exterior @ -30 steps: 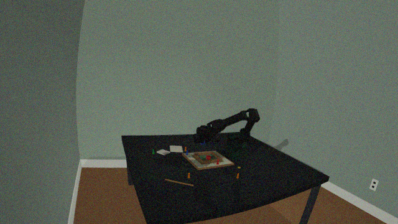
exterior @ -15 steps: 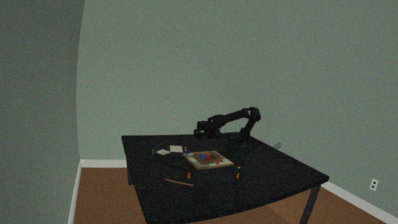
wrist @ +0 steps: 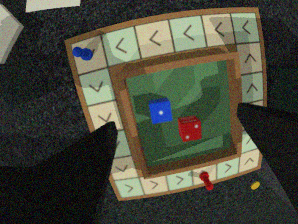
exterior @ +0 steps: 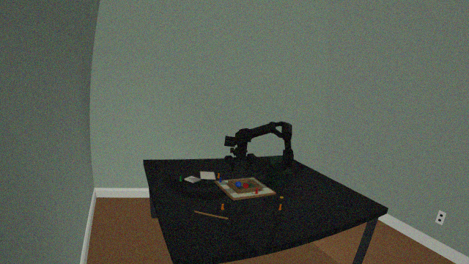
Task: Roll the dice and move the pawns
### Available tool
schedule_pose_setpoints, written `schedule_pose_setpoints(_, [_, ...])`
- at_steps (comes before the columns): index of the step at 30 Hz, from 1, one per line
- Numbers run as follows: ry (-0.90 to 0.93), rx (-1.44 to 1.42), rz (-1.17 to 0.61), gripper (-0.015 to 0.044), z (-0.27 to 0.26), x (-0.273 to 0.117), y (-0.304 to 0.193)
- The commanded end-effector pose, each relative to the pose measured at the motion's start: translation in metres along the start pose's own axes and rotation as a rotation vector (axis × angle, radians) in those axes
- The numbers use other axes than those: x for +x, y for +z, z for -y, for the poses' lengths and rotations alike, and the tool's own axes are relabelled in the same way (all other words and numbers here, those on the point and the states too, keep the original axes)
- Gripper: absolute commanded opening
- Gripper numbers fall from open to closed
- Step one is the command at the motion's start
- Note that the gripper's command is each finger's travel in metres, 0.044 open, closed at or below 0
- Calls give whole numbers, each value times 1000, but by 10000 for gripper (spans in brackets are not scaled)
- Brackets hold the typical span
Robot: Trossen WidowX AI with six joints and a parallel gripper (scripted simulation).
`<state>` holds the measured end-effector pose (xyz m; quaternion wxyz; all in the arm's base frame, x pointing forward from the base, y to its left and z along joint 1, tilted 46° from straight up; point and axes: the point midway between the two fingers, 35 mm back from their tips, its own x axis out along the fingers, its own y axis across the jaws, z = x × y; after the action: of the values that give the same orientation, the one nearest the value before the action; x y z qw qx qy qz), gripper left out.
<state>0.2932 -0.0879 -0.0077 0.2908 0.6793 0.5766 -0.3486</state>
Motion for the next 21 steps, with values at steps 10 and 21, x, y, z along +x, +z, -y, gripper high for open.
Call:
schedule_pose_setpoints(10, [57, -539, -69, 282, 6, 3, -41])
schedule_pose_setpoints(21, [164, -1723, -60, 200, 42, 9, -126])
